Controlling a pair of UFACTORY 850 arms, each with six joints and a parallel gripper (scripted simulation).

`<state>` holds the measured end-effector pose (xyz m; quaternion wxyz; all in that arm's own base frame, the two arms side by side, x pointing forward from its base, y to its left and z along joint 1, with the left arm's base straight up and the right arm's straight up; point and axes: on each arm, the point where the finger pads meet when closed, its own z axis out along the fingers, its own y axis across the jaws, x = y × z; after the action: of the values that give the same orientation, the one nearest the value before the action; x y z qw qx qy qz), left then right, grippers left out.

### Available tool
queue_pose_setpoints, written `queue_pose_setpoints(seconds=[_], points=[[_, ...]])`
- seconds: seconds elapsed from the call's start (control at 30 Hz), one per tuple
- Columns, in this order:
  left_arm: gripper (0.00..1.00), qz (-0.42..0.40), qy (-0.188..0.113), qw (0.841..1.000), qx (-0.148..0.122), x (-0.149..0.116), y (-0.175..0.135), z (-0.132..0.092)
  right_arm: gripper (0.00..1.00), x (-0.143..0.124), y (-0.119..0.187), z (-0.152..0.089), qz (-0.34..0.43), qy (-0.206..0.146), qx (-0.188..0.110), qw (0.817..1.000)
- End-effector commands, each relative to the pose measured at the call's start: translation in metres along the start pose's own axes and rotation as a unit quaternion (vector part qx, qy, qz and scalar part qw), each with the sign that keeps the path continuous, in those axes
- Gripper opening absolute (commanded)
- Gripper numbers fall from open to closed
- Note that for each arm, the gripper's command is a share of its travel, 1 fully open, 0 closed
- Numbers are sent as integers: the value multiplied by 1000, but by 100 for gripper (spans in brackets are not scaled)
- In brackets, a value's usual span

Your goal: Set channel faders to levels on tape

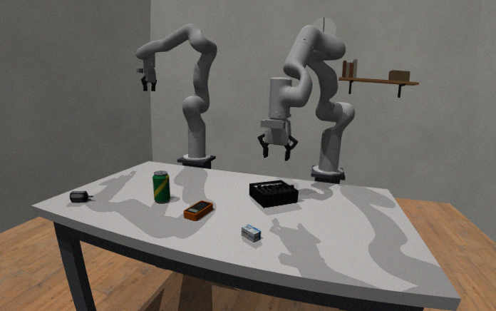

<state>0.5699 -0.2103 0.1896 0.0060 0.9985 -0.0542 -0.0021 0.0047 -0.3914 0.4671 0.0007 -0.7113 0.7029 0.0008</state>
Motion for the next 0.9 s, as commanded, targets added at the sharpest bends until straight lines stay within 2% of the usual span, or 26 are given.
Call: queue_pose_setpoints(seconds=[0.0, 0.63, 0.87], points=[[100, -69, 2, 998, 6, 0, 3, -5, 100, 0, 0, -1, 0, 1, 0, 1000], [100, -81, 2, 997, 6, 0, 3, -5, 100, 0, 0, -1, 0, 1, 0, 1000], [100, -44, 2, 999, 6, 1, 1, -4, 100, 0, 0, -1, 0, 1, 0, 1000]])
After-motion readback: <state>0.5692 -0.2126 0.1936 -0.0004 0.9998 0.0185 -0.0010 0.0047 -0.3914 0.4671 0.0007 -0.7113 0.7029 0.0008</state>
